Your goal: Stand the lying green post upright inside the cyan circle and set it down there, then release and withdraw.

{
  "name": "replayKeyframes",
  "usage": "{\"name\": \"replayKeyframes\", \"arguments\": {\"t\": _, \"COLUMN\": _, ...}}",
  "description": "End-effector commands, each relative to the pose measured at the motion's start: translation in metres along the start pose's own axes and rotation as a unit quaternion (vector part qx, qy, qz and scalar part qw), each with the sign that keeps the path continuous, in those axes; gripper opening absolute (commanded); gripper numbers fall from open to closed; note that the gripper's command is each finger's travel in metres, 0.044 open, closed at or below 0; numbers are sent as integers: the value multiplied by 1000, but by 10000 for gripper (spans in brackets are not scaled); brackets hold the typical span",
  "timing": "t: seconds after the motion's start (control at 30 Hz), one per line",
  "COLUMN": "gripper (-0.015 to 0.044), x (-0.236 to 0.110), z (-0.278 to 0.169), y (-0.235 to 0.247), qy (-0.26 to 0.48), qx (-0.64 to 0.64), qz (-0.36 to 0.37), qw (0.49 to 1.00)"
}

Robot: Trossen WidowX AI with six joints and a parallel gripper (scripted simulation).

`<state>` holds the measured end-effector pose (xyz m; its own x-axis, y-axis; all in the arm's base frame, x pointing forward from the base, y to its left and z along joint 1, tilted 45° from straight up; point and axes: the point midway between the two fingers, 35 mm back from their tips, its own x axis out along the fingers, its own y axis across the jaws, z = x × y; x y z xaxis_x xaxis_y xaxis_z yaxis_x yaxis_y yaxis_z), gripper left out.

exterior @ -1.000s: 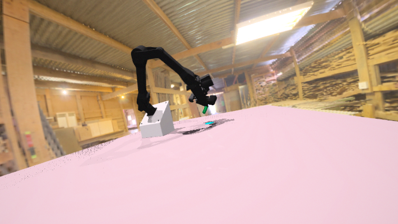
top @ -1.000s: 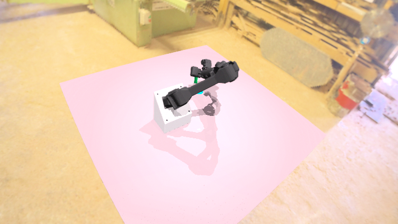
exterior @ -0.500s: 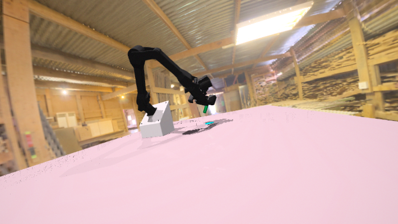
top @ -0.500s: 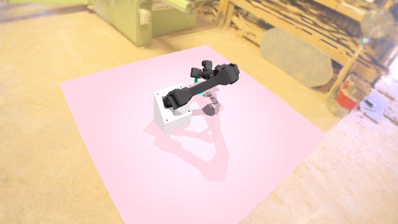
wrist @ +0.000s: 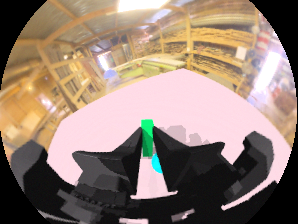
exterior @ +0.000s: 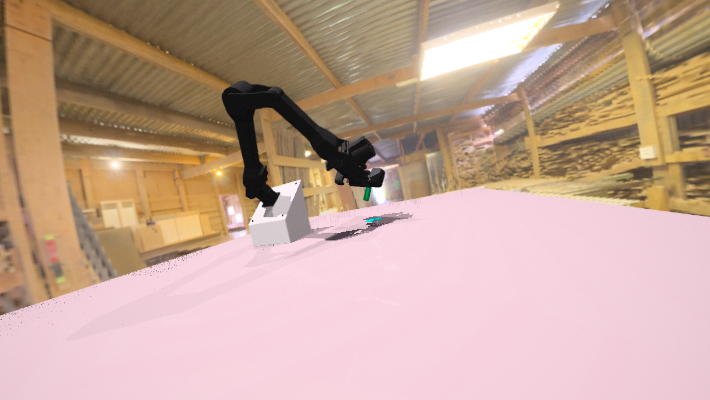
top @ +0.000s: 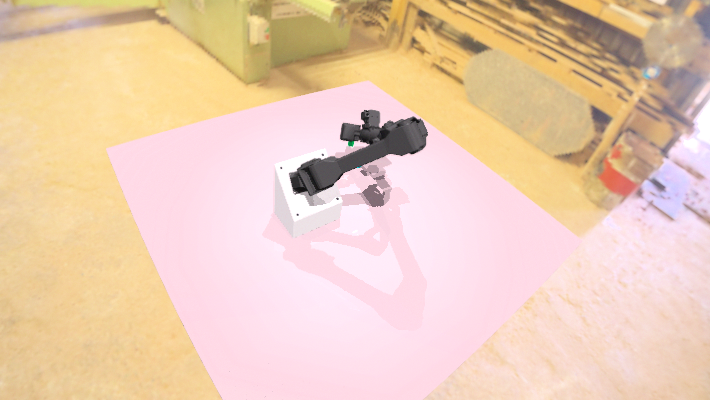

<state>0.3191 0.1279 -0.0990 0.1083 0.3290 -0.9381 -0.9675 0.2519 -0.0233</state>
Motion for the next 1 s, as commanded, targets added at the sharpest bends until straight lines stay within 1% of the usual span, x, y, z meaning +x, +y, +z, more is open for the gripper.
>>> {"name": "replayKeyframes", "arguments": {"t": 0.0, "gripper": 23, "x": -5, "z": 3, "y": -2, "qy": -20, "qx": -9, "qz": -7, "qw": 1000}}
{"name": "replayKeyframes", "arguments": {"t": 0.97, "gripper": 23, "x": -24, "z": 4, "y": -1, "qy": -120, "qx": -54, "qz": -41, "qw": 991}}
